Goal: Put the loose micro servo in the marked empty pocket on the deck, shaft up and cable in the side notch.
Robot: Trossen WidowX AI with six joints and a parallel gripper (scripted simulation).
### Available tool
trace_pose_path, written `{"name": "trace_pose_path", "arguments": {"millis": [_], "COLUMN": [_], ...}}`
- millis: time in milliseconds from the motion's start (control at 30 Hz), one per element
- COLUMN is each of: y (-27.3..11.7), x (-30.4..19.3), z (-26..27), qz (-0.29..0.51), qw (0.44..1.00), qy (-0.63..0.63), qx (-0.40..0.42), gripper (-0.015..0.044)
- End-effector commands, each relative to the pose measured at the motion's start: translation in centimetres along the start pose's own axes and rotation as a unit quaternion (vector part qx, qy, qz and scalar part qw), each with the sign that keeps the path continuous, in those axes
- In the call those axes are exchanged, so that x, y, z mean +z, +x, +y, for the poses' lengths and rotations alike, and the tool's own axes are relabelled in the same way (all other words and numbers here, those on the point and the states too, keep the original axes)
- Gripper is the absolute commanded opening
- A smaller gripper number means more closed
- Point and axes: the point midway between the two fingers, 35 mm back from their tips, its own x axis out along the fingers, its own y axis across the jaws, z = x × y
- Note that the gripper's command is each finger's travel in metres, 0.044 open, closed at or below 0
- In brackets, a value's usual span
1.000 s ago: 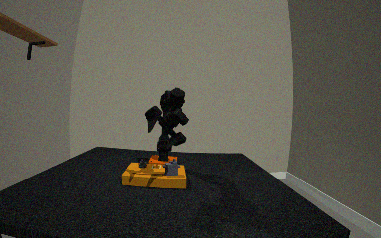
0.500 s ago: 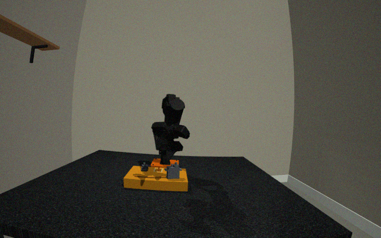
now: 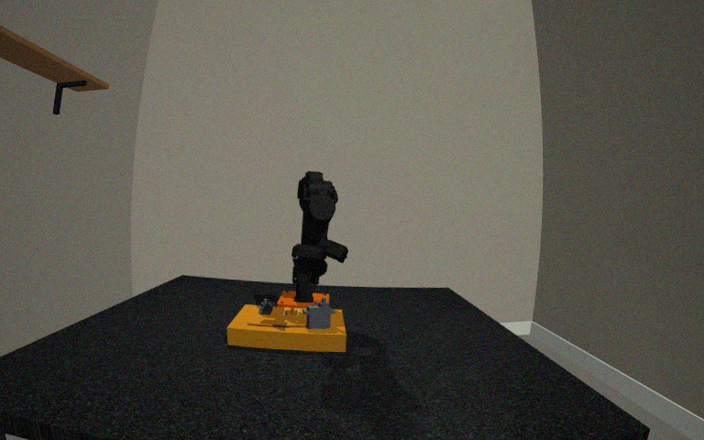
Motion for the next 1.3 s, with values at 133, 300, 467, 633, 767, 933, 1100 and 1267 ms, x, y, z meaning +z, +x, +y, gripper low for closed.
{"name": "trace_pose_path", "arguments": {"millis": [133,300,467,633,767,933,1100,1267], "y": [-0.4,-1.0,-1.1,-0.6,1.0,1.4,1.9,2.7], "x": [0.2,0.3,0.4,0.4,0.5,0.5,0.6,0.6], "z": [4.2,6.6,6.9,7.1,7.6,7.7,7.9,8.1], "qz": [-0.034,-0.06,-0.064,-0.064,-0.064,-0.064,-0.064,-0.064], "qw": [0.99,0.975,0.973,0.973,0.973,0.973,0.973,0.973], "qy": [-0.105,-0.16,-0.167,-0.167,-0.167,-0.167,-0.167,-0.167], "qx": [0.092,0.142,0.149,0.149,0.149,0.149,0.149,0.149], "gripper": [0.044,0.044,0.044,0.044,0.044,0.044,0.044,0.044]}}
